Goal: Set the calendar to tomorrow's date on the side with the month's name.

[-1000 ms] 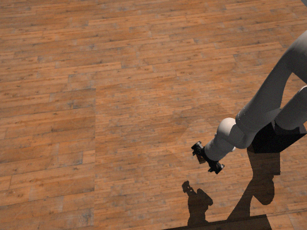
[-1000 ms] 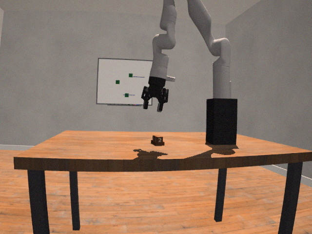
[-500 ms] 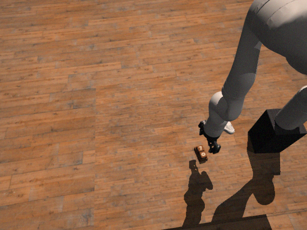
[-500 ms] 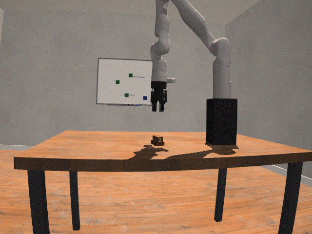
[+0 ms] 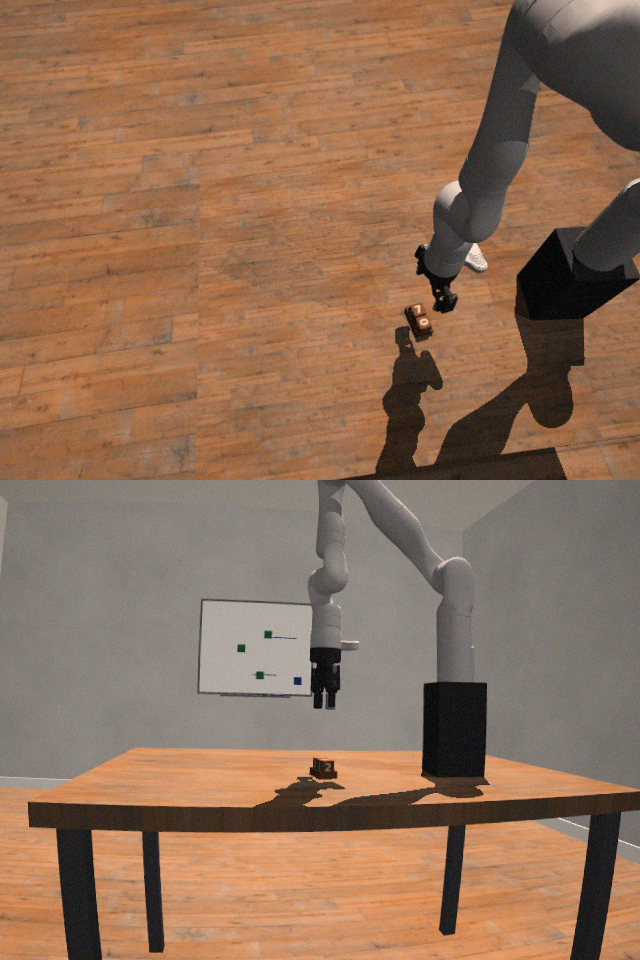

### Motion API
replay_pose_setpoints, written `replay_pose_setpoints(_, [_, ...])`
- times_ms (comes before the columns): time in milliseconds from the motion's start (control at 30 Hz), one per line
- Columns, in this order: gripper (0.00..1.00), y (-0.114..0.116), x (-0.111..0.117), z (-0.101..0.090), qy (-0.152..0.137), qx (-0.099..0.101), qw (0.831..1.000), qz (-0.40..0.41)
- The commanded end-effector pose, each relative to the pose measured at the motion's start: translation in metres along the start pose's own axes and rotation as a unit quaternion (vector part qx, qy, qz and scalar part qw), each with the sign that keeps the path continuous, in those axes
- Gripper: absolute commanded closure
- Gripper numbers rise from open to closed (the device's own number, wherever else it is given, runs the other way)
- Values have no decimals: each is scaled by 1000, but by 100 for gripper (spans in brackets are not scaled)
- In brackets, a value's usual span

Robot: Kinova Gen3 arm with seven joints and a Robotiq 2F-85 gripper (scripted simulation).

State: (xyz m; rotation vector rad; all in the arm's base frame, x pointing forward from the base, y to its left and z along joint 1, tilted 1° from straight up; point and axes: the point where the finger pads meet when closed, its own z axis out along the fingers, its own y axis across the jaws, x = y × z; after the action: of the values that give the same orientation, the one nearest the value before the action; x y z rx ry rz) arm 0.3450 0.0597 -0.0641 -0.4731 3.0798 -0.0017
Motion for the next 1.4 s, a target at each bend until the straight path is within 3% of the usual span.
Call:
replay_pose_setpoints(0, [0, 0, 0, 0, -1, 0, 1000, 0])
replay_pose_setpoints(433, [0, -1, -1, 1, -1, 1, 1000, -20])
replay_pose_setpoints(633, [0, -3, -3, 7, -3, 5, 992, -127])
replay_pose_setpoints(800, [0, -5, -6, 16, -3, 9, 960, -279])
replay_pose_setpoints(867, [0, -5, -6, 16, -3, 9, 960, -279])
replay_pose_setpoints(1000, [0, -5, -7, 24, -2, 9, 910, -416])
replay_pose_setpoints(1133, [0, -4, -6, 32, 0, 6, 843, -538])
replay_pose_setpoints(1267, [0, -2, -5, 38, 2, 2, 776, -630])
replay_pose_setpoints(1367, [0, -1, -3, 41, 3, -1, 739, -674])
